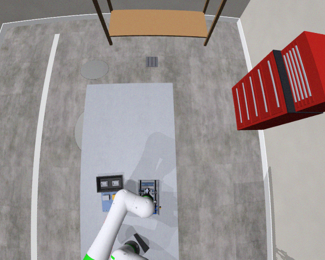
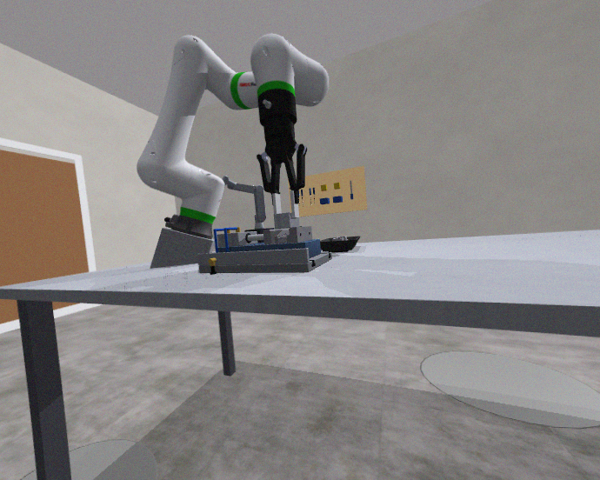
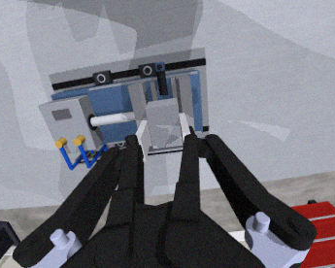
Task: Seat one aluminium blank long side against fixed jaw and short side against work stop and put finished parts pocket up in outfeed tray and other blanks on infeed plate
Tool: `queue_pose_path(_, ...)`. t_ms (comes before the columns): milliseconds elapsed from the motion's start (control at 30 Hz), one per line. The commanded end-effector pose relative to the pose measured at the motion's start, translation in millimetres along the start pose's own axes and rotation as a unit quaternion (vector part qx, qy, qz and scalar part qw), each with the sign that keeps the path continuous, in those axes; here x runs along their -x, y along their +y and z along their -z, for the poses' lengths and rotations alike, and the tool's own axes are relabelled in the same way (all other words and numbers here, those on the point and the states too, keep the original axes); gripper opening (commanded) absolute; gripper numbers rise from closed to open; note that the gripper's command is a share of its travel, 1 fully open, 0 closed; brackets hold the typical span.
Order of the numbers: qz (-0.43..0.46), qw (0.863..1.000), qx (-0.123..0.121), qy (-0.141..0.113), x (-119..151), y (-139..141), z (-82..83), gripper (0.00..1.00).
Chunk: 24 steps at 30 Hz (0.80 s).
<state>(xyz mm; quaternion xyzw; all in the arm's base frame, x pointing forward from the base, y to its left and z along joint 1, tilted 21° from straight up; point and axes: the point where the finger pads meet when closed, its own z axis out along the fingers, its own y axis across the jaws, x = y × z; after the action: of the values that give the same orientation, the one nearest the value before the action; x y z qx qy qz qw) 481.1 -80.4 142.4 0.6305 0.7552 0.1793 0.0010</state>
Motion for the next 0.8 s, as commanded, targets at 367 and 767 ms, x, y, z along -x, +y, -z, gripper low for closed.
queue_pose_path(367,0.0,1.0,0.0,0.0,0.1,0.1,-4.6,0.0)
queue_pose_path(767,0.0,1.0,0.0,0.0,0.1,0.2,-8.8,0.0)
